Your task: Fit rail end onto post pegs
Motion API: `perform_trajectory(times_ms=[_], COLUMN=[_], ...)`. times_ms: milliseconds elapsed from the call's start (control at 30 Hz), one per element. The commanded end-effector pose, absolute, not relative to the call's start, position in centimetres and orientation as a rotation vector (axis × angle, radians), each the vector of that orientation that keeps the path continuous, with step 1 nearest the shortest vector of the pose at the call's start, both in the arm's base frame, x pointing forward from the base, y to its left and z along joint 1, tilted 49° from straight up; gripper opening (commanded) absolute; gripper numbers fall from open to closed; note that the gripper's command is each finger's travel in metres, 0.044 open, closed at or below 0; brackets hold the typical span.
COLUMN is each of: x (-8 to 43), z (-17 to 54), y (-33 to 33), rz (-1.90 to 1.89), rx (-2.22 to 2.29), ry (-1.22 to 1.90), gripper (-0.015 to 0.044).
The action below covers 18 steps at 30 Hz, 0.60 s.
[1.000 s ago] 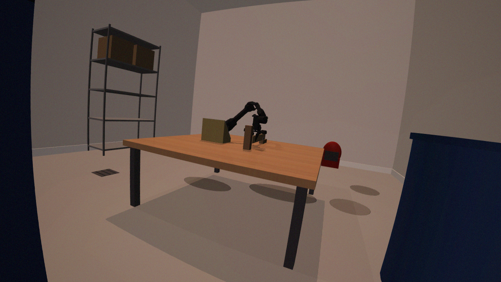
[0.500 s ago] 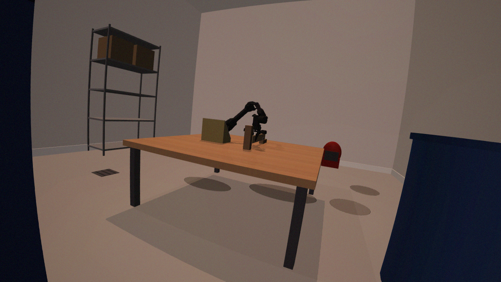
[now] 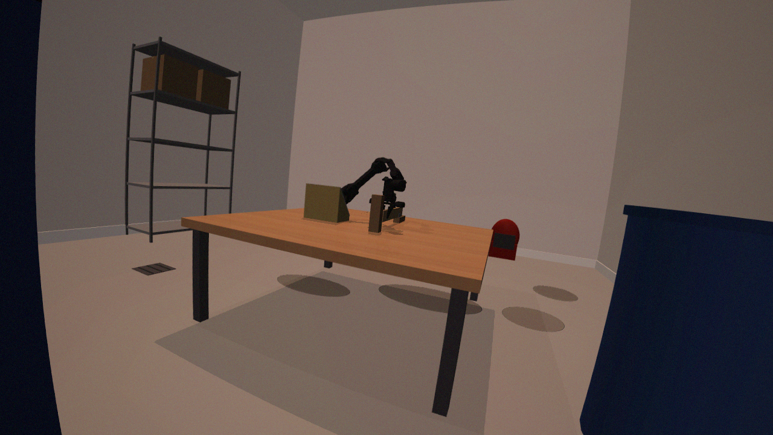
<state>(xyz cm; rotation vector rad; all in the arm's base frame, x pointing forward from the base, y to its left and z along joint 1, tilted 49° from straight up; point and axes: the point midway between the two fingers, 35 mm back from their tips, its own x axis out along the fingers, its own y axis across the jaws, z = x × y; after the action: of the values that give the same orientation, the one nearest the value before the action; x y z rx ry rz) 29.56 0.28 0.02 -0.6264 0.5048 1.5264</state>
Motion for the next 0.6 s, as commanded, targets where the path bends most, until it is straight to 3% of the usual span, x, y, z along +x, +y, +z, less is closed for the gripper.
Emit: perform_trajectory(times_ms=[0, 567], x=[29.81, 29.87], z=[0.08, -0.41], y=[-0.20, -0.38], rz=[1.514, 1.514], rx=[-0.630, -0.630], ry=[0.500, 0.500], gripper=[0.0000, 0.0000])
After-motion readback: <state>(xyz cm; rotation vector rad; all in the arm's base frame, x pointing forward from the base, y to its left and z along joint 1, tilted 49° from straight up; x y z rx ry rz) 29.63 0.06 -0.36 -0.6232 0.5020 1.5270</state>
